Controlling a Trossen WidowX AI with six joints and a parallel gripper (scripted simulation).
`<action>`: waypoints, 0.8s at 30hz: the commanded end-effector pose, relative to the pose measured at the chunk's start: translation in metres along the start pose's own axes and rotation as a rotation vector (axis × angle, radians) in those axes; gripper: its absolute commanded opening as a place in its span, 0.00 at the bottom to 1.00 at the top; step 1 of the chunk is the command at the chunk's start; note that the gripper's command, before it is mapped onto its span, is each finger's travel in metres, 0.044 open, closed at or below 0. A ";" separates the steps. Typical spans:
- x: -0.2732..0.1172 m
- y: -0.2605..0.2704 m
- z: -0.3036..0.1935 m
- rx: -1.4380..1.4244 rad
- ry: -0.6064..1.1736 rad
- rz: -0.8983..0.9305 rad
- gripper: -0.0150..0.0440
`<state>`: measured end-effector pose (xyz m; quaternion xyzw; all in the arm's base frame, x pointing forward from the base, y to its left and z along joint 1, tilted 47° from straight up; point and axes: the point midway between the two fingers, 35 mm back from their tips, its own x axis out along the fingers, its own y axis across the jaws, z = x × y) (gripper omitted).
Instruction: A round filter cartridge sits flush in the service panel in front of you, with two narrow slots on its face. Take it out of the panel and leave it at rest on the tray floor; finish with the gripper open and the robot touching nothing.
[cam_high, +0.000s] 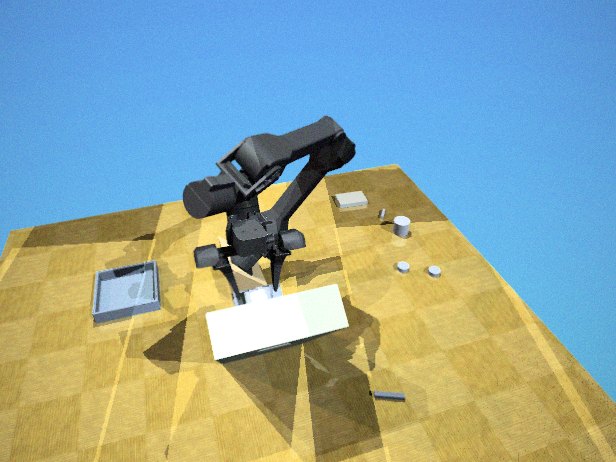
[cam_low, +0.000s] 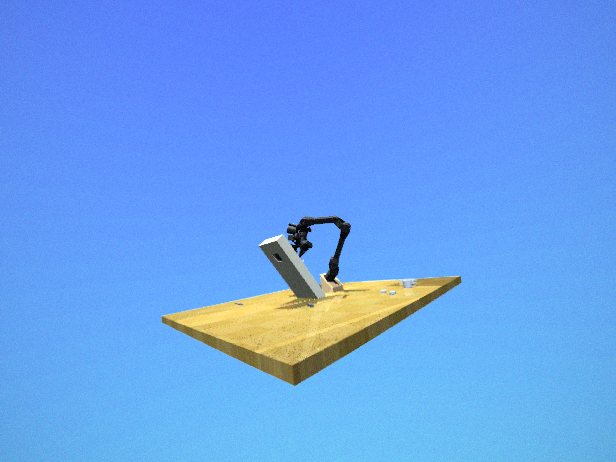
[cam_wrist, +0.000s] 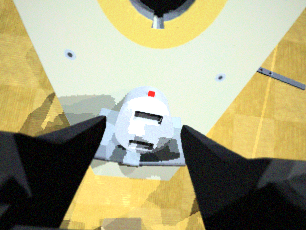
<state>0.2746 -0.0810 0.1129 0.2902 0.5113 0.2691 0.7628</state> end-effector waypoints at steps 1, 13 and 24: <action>0.006 0.001 0.000 0.003 -0.005 0.005 0.77; 0.005 0.000 0.000 0.000 0.000 0.001 0.56; -0.004 0.000 0.018 0.002 -0.001 0.001 0.25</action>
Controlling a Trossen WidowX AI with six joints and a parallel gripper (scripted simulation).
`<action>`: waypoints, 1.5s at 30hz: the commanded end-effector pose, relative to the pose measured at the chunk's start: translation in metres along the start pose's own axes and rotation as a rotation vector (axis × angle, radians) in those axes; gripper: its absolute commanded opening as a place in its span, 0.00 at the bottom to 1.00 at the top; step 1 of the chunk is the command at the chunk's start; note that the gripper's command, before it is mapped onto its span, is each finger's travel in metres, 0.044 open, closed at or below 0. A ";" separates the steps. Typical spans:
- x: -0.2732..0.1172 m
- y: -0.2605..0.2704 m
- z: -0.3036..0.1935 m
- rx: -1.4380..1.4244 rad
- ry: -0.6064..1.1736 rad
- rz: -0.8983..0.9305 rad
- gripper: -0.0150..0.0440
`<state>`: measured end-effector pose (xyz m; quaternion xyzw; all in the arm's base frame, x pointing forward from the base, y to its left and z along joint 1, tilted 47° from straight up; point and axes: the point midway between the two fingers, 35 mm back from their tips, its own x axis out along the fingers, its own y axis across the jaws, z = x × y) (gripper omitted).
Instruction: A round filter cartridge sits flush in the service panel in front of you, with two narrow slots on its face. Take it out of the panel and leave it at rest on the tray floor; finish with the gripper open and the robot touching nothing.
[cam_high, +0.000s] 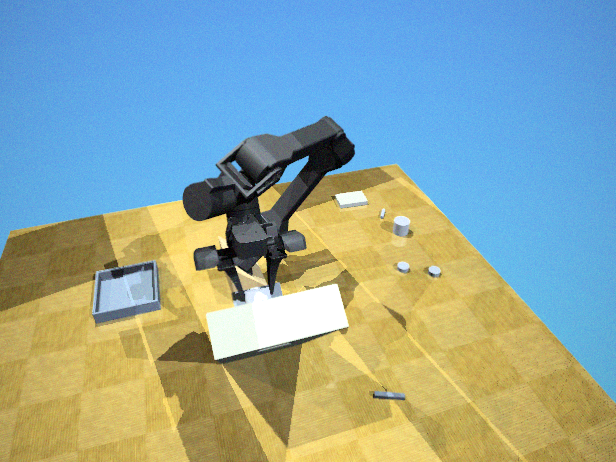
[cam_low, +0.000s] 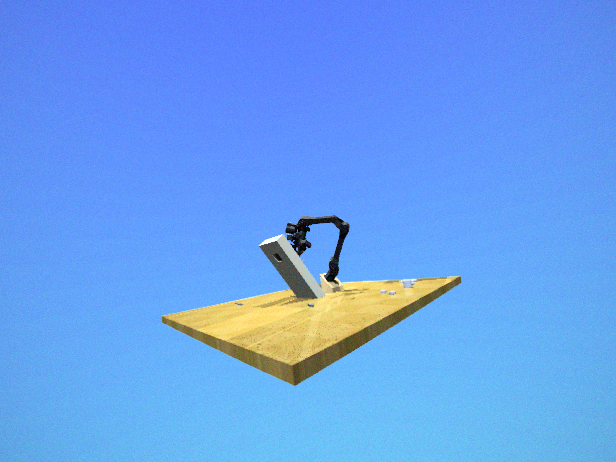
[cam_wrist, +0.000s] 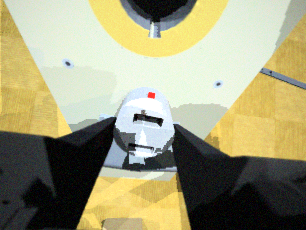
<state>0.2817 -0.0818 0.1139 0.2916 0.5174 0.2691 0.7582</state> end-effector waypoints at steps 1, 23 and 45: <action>-0.006 0.001 0.013 -0.006 -0.014 0.001 0.25; -0.097 -0.013 0.017 0.040 -0.108 -0.086 0.25; -0.084 -0.096 0.006 0.135 -0.045 -0.070 0.25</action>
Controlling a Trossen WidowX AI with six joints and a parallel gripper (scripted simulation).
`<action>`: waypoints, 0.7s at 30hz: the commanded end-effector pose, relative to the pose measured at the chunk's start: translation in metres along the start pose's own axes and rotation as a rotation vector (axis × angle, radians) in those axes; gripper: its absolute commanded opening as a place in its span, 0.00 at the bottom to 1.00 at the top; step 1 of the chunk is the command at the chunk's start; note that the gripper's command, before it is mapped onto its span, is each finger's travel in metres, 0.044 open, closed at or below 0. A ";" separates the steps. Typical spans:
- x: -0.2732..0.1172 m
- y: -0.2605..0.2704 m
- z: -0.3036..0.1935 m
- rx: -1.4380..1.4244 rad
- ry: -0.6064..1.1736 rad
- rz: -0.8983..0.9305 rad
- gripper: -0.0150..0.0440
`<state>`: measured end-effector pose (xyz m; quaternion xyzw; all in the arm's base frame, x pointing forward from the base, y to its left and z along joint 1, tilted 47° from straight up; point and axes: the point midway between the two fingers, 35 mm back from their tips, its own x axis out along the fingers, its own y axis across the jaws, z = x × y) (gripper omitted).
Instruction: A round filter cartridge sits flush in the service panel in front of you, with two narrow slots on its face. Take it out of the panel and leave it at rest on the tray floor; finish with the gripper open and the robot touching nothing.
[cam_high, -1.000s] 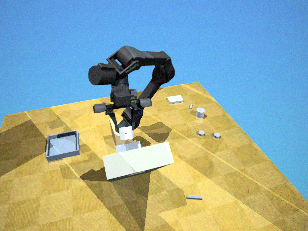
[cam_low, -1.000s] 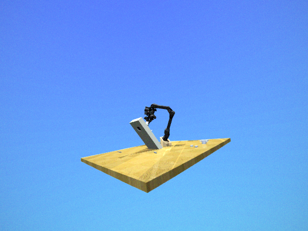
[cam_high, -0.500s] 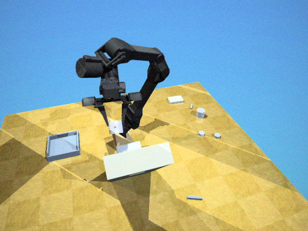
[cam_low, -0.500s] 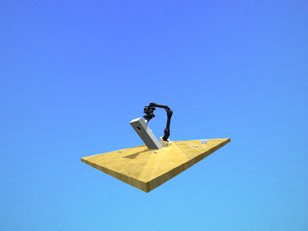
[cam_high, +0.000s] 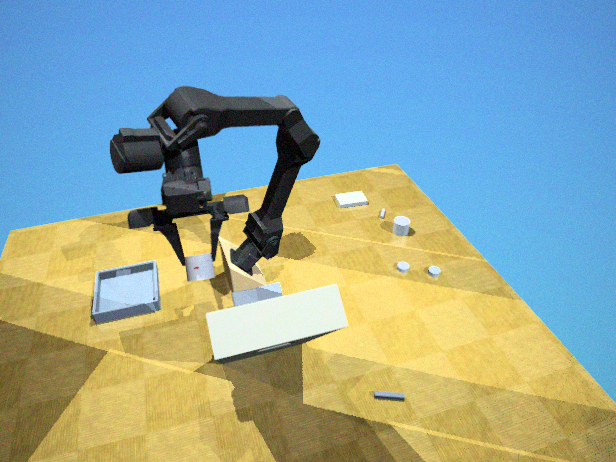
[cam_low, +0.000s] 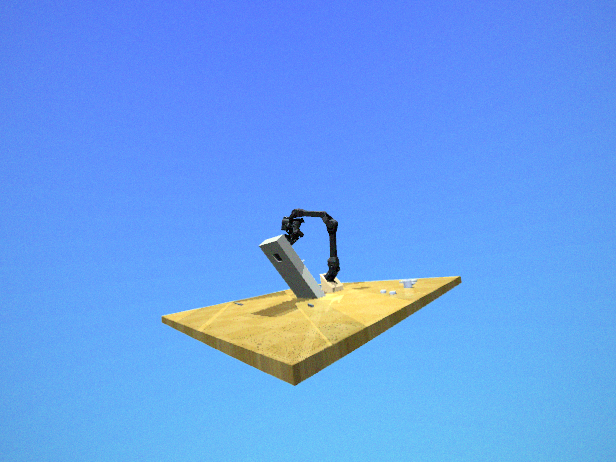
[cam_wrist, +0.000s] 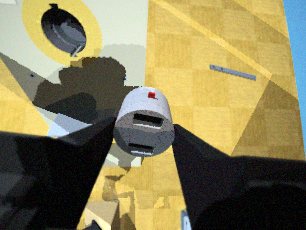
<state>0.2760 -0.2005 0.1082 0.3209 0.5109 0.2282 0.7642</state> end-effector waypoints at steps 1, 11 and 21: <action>-0.002 -0.019 -0.010 0.088 0.018 -0.061 0.25; -0.002 -0.091 -0.053 0.449 0.064 -0.279 0.25; -0.009 -0.155 -0.101 0.825 0.038 -0.522 0.25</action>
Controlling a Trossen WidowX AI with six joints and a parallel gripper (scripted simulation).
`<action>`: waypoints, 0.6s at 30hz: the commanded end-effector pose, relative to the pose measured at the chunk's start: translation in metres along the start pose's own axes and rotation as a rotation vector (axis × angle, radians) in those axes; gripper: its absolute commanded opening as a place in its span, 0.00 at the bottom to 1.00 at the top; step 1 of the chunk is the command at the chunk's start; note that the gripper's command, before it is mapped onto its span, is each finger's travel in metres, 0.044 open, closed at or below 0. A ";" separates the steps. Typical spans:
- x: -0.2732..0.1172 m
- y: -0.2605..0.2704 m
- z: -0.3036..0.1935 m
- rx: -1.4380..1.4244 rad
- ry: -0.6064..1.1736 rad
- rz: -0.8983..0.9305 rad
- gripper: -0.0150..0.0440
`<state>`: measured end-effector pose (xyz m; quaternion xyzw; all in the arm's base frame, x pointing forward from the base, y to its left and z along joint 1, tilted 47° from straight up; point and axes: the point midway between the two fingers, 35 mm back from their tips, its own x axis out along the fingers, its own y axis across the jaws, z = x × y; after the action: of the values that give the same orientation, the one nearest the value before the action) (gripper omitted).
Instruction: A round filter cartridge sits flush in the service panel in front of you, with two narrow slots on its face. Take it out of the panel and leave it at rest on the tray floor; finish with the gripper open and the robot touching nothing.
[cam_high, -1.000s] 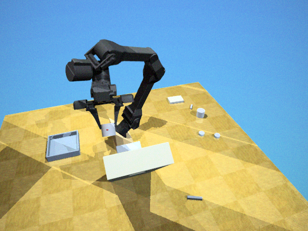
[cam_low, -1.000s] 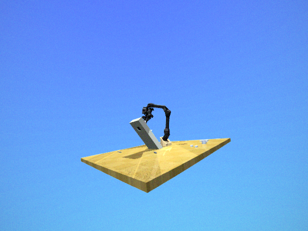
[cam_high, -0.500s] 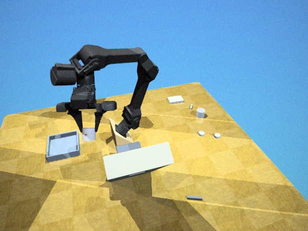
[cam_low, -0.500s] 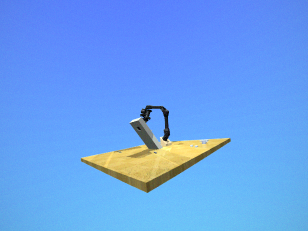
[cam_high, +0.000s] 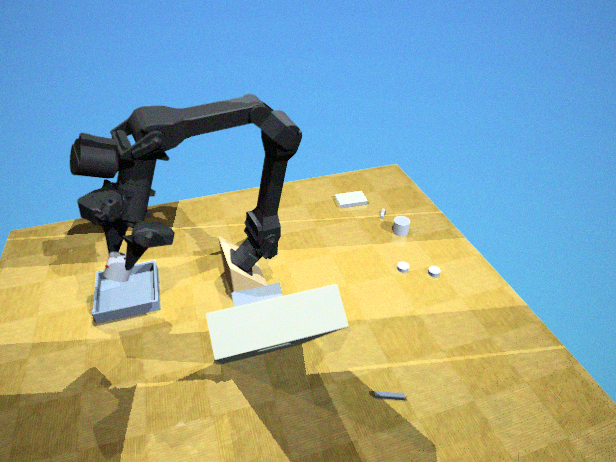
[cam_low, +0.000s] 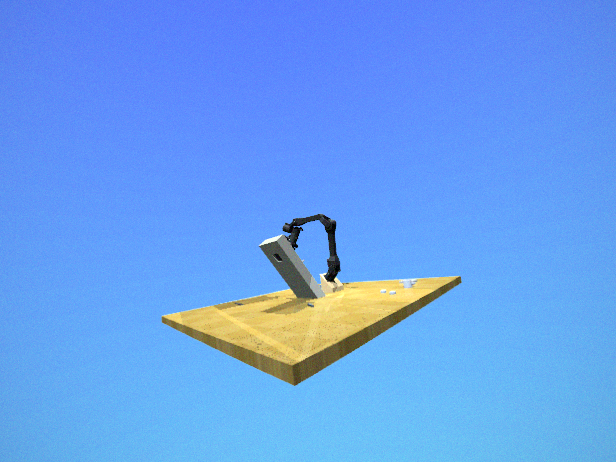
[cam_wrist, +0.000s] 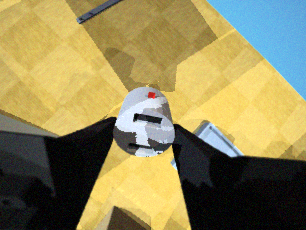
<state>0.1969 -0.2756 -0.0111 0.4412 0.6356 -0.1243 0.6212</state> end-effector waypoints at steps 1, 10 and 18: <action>0.008 -0.029 0.001 0.151 -0.023 -0.086 0.25; 0.011 -0.039 -0.001 0.190 -0.028 -0.108 0.25; 0.034 -0.091 -0.028 0.336 -0.036 -0.194 0.25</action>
<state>0.1384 -0.2934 -0.0606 0.4691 0.6365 -0.2658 0.5516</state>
